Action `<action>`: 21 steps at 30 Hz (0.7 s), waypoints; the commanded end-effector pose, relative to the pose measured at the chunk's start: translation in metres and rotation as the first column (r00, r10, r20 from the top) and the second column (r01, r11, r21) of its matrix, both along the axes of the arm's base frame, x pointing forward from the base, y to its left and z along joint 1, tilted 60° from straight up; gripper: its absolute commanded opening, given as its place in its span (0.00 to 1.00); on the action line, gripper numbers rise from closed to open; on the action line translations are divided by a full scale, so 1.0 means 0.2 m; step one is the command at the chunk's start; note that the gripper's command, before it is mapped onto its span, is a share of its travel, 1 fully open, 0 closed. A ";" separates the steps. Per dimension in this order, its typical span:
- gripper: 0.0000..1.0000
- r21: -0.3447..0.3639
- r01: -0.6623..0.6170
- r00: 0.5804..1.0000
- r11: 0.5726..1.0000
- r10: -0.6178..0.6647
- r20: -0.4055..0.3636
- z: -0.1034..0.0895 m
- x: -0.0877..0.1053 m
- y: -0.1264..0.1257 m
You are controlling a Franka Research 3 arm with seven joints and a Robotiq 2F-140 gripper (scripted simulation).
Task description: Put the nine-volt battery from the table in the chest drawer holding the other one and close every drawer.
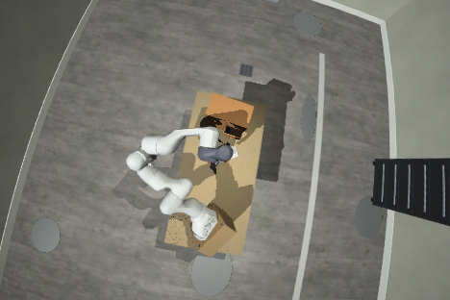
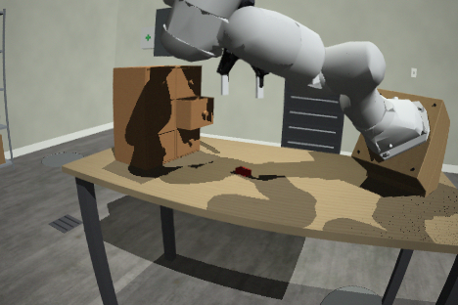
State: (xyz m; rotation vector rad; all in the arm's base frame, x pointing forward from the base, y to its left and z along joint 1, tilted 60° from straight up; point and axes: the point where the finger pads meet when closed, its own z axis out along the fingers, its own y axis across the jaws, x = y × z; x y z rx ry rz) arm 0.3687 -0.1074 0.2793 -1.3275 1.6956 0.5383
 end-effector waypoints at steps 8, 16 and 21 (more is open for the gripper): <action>1.00 -0.211 -0.170 0.915 0.962 0.234 0.328 -0.09 0.05 0.16; 1.00 -0.315 -0.224 0.830 0.923 0.350 0.435 -0.14 0.06 0.25; 1.00 -0.383 -0.249 0.760 0.889 0.425 0.492 -0.17 0.08 0.32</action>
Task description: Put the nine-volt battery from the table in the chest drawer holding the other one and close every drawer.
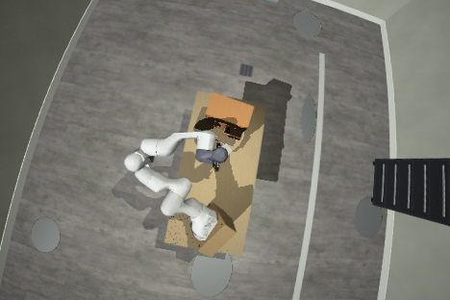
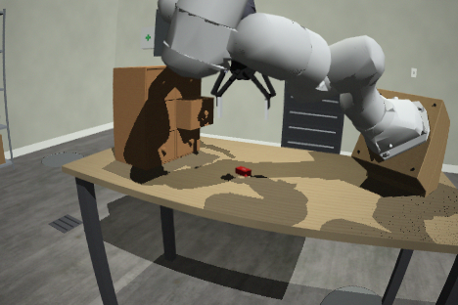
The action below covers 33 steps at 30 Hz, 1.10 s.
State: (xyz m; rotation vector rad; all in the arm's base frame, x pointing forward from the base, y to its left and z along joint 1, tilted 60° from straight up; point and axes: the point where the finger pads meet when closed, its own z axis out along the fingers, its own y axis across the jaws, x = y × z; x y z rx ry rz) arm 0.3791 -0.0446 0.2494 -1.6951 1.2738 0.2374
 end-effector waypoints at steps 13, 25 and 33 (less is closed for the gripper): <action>1.00 -0.272 -0.197 0.863 0.942 0.299 0.408 -0.09 0.05 0.15; 1.00 -0.401 -0.240 0.733 0.884 0.436 0.522 -0.13 0.06 0.24; 1.00 -0.451 -0.251 0.675 0.857 0.489 0.553 -0.16 0.07 0.29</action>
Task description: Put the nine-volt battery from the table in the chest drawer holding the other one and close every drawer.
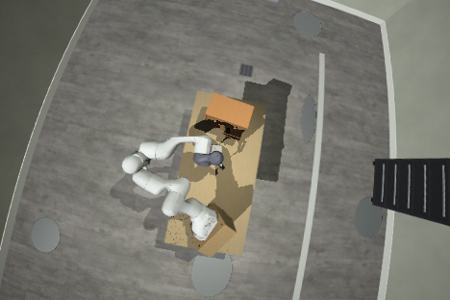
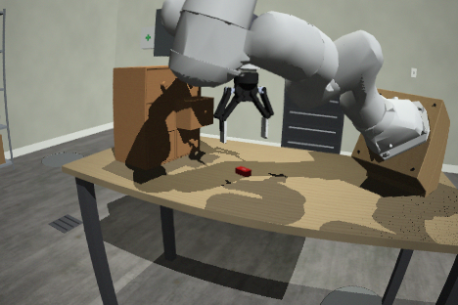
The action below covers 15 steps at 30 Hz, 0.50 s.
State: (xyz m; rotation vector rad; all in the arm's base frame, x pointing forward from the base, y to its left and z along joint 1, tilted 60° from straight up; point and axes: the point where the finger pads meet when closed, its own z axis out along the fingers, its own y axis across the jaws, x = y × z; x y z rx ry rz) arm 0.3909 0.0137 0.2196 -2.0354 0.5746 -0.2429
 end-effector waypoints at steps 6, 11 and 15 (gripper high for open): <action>1.00 -0.085 -0.078 0.984 0.993 0.090 0.155 -0.02 0.02 0.02; 1.00 -0.092 -0.085 0.981 0.992 0.099 0.165 -0.03 0.02 0.03; 1.00 -0.099 -0.091 0.979 0.991 0.107 0.175 -0.03 0.02 0.04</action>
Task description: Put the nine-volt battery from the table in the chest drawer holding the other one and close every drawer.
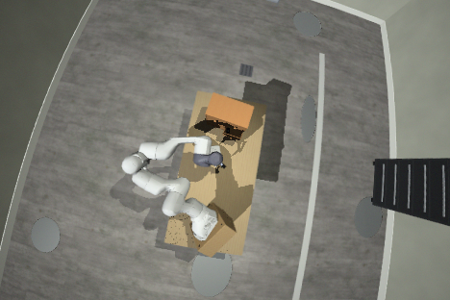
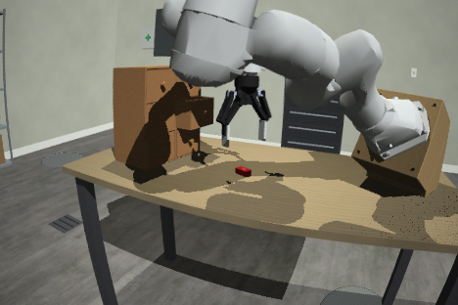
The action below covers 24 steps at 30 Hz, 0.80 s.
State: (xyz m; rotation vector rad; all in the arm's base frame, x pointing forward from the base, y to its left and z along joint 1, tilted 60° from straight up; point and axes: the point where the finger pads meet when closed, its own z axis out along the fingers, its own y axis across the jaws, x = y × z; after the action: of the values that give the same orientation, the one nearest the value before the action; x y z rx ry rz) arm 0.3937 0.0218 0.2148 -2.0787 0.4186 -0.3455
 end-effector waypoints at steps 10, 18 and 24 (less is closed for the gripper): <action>1.00 -0.035 -0.031 0.997 0.999 0.034 0.064 -0.01 0.01 0.00; 1.00 -0.035 -0.032 0.997 0.999 0.034 0.065 -0.01 0.01 0.00; 1.00 -0.035 -0.032 0.997 0.999 0.034 0.065 -0.01 0.01 0.00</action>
State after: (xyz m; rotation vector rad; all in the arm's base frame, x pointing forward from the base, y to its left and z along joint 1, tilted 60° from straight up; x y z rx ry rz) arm 0.3948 0.0228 0.2138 -2.0956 0.3508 -0.3914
